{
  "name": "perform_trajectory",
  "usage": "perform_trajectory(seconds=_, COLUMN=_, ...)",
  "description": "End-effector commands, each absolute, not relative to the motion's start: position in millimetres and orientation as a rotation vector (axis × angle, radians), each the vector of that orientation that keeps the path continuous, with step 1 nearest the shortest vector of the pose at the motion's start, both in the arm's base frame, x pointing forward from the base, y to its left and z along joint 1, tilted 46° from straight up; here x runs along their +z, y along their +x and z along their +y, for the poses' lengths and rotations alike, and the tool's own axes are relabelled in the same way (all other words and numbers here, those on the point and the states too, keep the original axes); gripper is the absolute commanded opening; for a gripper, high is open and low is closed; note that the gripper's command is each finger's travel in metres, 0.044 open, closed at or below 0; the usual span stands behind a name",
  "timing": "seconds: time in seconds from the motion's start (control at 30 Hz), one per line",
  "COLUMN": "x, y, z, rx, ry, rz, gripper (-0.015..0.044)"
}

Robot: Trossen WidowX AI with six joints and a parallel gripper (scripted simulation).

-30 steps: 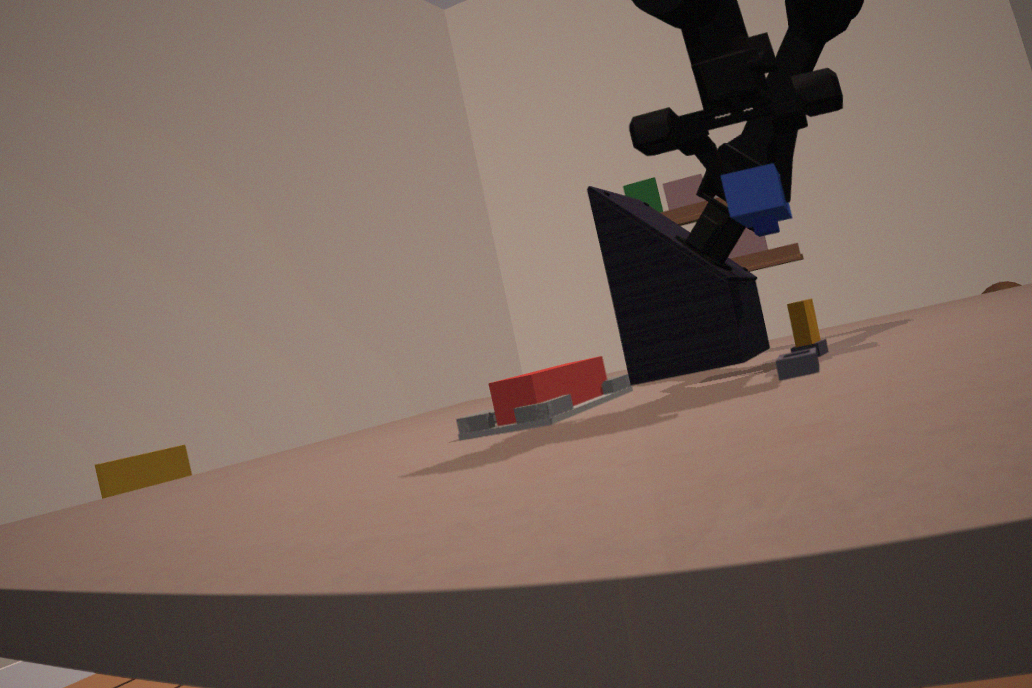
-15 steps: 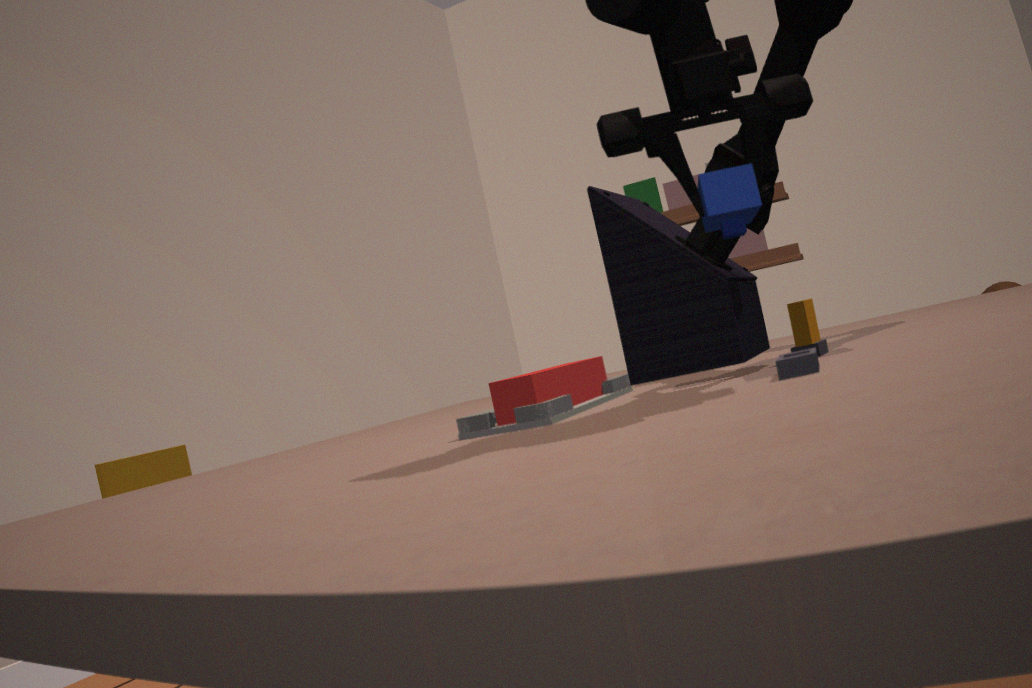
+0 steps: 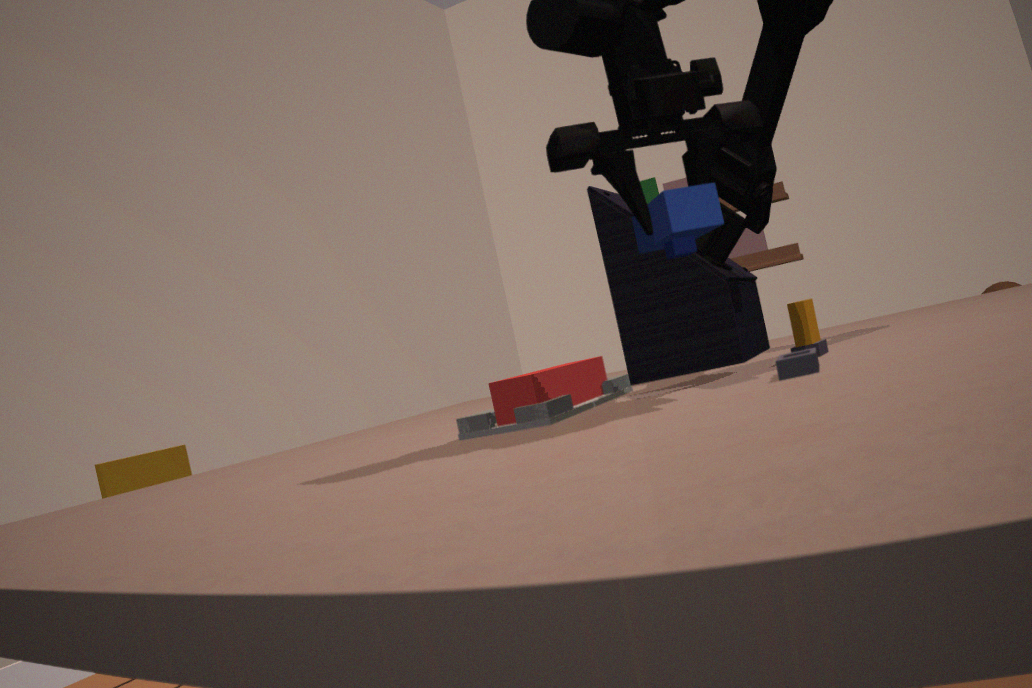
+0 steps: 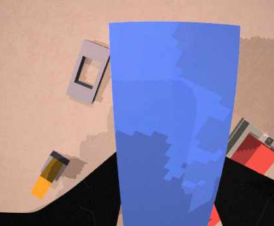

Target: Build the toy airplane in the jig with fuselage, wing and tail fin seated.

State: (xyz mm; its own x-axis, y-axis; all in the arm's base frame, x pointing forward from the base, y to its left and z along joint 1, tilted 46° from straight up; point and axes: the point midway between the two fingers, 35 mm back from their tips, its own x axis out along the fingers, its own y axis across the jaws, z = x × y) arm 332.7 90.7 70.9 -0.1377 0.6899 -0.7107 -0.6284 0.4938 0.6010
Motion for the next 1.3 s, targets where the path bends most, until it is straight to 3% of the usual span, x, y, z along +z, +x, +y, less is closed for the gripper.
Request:
perform_trajectory(seconds=0.0, x=60, y=335, z=82, rx=1.178, ry=0.002, rz=1.237, gripper=0.0)
perform_trajectory(seconds=1.27, x=-40, y=331, z=12, rx=1.544, ry=-0.491, rz=0.797, gripper=0.0)
